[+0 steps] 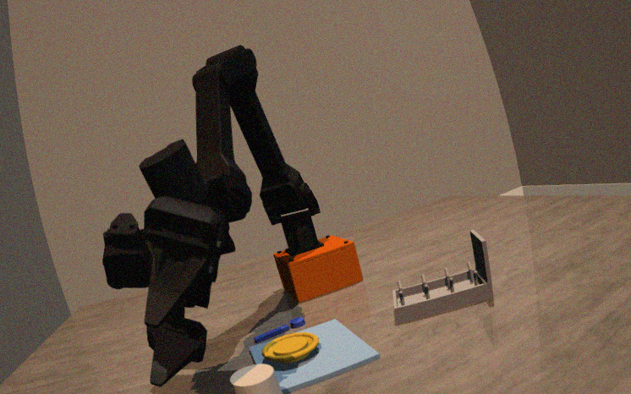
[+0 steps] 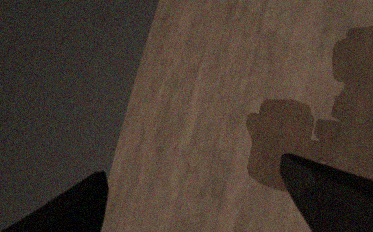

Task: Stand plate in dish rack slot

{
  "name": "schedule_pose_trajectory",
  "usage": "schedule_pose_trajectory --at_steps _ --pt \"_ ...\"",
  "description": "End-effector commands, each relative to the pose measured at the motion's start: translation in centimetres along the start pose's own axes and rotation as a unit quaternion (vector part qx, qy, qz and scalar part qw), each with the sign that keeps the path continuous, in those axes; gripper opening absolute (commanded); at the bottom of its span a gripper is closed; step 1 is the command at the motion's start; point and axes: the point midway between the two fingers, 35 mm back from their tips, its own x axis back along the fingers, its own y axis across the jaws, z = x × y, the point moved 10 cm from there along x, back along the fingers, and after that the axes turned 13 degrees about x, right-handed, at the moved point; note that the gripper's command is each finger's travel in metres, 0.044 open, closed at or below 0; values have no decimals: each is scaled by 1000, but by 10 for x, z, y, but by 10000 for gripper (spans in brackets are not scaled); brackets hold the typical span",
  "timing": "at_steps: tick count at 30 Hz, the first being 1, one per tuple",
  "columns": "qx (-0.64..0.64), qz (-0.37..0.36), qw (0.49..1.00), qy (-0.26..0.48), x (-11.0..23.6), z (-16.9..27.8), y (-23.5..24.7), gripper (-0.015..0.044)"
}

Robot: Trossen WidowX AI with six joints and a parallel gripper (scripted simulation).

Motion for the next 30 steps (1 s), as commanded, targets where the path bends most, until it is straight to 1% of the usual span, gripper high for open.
schedule_pose_trajectory --at_steps 1,8,16,23,30 --pt "41 20 999 23 -1 2 4 400" --pt "126 60 986 86 -1 9 6 400" --pt "221 94 957 163 5 15 9 400" --pt "300 111 919 233 12 20 12 400" --pt "372 115 868 309 24 25 17 400"
